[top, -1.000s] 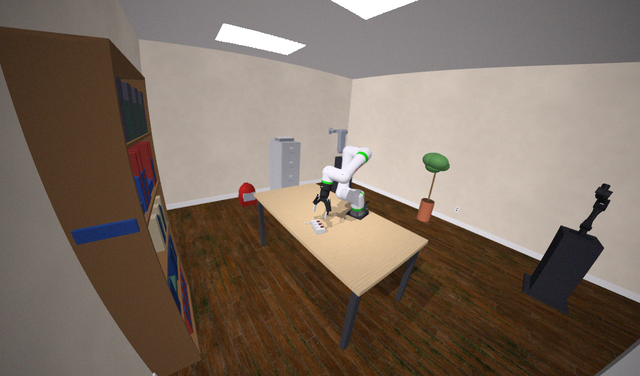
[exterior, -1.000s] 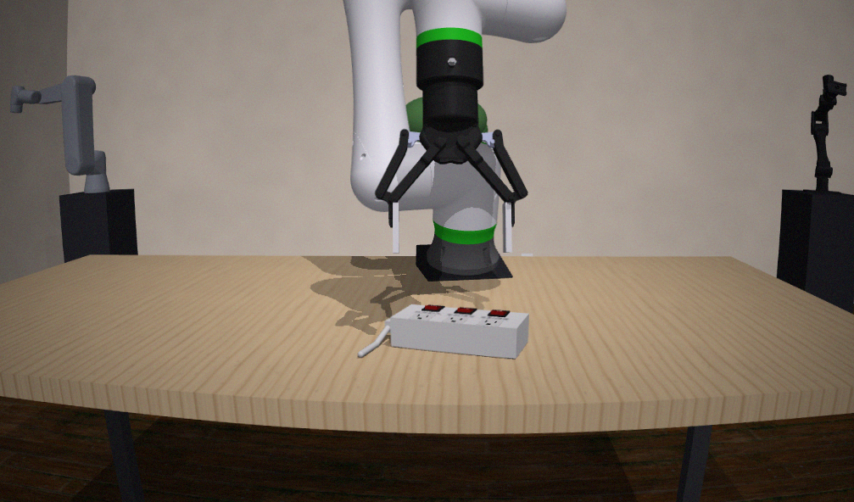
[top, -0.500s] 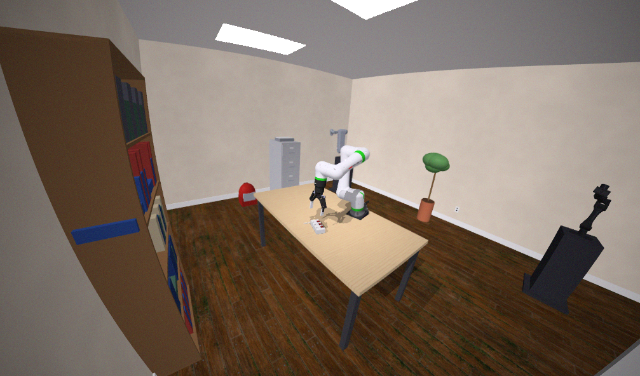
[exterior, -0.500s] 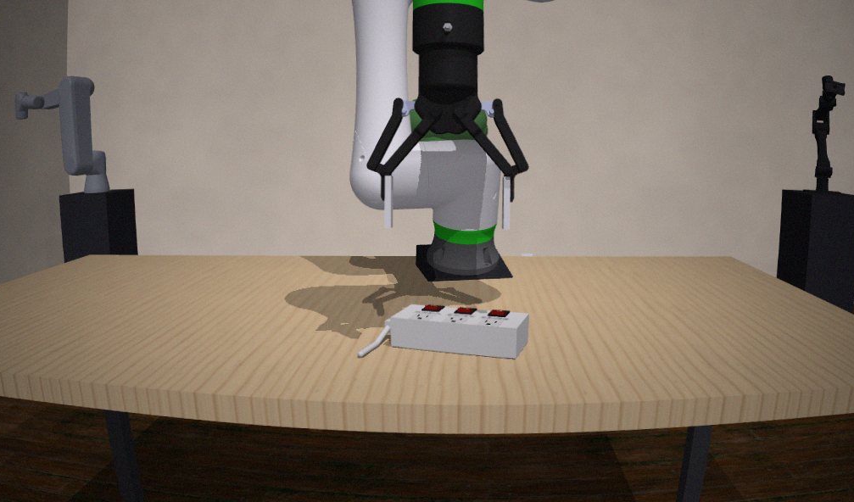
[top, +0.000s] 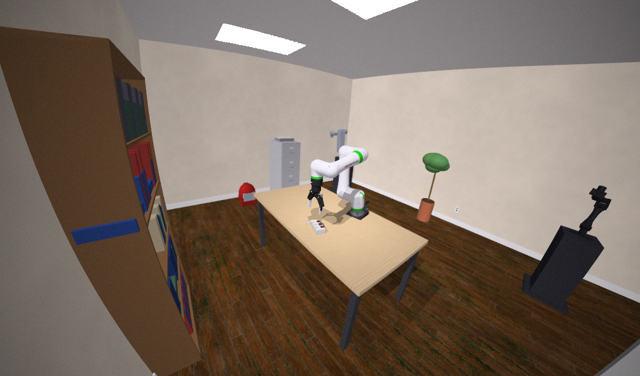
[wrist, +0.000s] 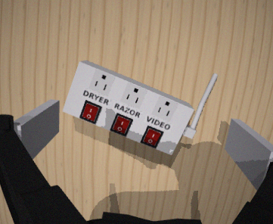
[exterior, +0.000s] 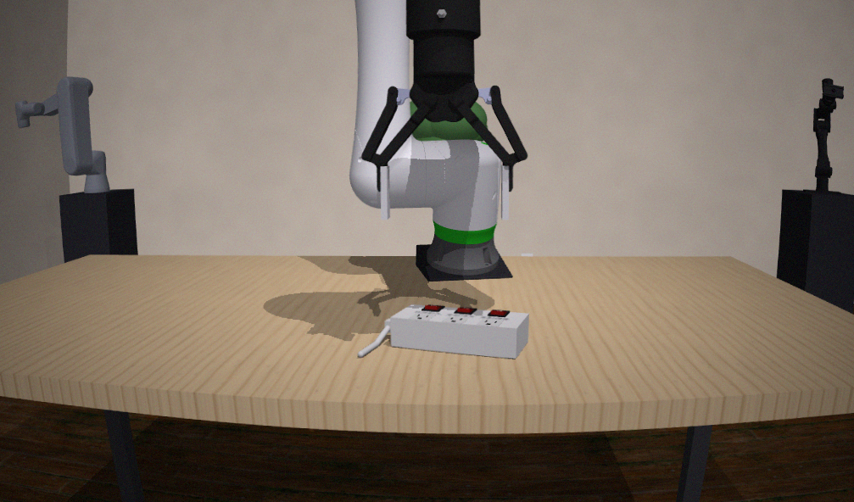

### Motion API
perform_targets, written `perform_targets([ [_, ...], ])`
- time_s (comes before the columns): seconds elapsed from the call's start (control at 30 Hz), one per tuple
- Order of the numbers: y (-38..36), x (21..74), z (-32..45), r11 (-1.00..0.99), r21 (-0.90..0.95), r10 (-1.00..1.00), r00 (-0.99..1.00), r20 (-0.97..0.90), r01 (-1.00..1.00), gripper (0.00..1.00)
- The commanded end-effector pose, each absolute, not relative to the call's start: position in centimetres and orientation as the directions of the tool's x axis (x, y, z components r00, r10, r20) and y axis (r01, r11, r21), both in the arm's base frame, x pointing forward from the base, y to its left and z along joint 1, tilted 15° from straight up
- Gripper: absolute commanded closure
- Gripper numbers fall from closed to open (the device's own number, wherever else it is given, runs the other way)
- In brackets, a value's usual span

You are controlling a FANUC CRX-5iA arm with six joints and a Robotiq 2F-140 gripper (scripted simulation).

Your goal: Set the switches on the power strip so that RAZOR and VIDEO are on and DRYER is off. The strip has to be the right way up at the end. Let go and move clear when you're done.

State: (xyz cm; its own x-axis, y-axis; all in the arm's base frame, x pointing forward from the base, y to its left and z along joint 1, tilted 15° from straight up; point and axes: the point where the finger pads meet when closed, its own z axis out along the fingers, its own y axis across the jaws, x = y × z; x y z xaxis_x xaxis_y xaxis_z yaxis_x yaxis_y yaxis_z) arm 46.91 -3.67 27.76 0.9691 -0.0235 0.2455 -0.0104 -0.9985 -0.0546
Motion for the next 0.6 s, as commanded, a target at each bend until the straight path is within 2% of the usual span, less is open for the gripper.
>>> perform_targets([
  [0.0,-3.7,46.9,27.8,-0.998,-0.055,-0.024,0.969,0.246,-0.01,0.0],
  [0.23,-3.4,46.7,27.3,-0.994,-0.026,0.093,0.964,0.251,0.102,0.0],
  [0.33,-2.8,46.3,26.2,-0.942,0.037,0.333,0.91,0.249,0.335,0.0],
  [0.57,-1.3,44.9,22.9,-0.774,0.123,0.631,0.745,0.215,0.621,0.0],
])
